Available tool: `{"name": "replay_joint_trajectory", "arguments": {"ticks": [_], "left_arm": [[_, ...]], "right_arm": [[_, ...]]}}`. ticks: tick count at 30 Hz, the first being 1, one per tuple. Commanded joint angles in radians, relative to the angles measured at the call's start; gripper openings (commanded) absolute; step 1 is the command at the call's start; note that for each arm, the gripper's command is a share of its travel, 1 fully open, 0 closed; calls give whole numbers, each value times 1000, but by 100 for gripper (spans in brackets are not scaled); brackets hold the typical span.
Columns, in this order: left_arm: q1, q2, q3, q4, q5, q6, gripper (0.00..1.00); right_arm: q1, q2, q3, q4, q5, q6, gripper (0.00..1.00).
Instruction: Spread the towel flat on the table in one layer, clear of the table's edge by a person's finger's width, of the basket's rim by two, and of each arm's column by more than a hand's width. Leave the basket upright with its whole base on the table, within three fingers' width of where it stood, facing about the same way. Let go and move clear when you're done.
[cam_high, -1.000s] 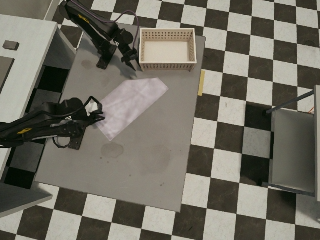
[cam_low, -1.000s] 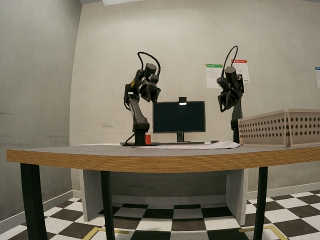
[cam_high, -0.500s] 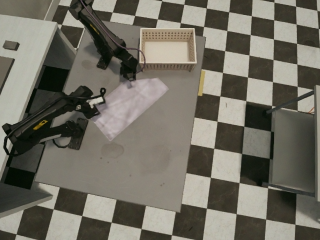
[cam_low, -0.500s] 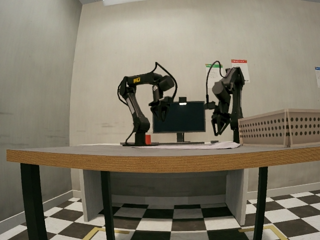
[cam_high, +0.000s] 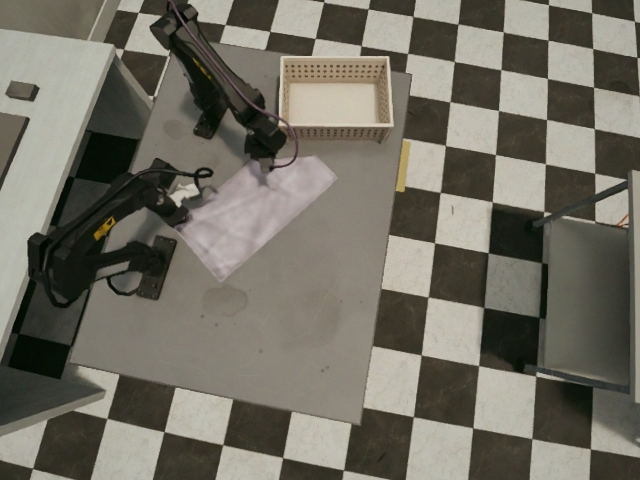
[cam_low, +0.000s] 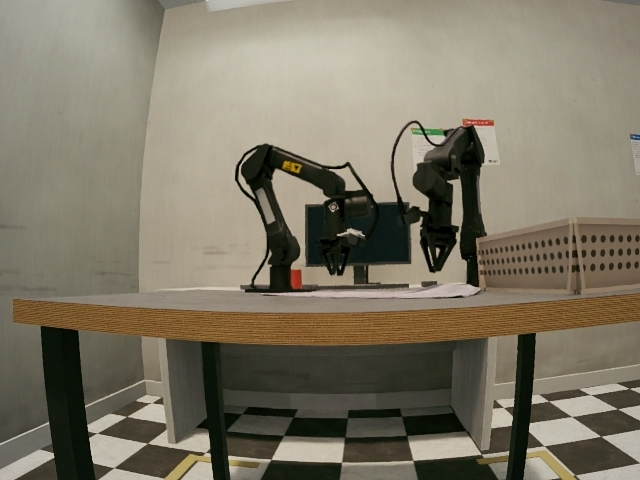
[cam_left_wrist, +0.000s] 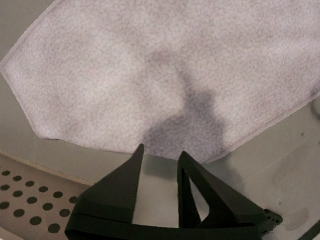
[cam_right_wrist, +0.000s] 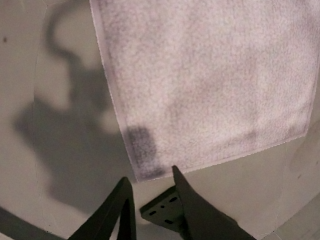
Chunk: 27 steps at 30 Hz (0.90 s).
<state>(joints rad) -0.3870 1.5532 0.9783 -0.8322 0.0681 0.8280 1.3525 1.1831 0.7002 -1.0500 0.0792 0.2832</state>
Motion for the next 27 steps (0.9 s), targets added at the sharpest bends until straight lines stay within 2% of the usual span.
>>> {"name": "replay_joint_trajectory", "arguments": {"ticks": [1,18,19,27], "left_arm": [[-9,9,22,-41,-3,17,34],[-2,-2,6,-28,-1,10,34],[-19,23,-9,-4,-6,-4,34],[8,46,-70,69,1,17,34]], "right_arm": [[34,25,0,93,23,109,34],[37,24,22,104,34,117,34],[10,-3,-32,116,34,93,34],[42,62,-85,197,34,119,34]]}}
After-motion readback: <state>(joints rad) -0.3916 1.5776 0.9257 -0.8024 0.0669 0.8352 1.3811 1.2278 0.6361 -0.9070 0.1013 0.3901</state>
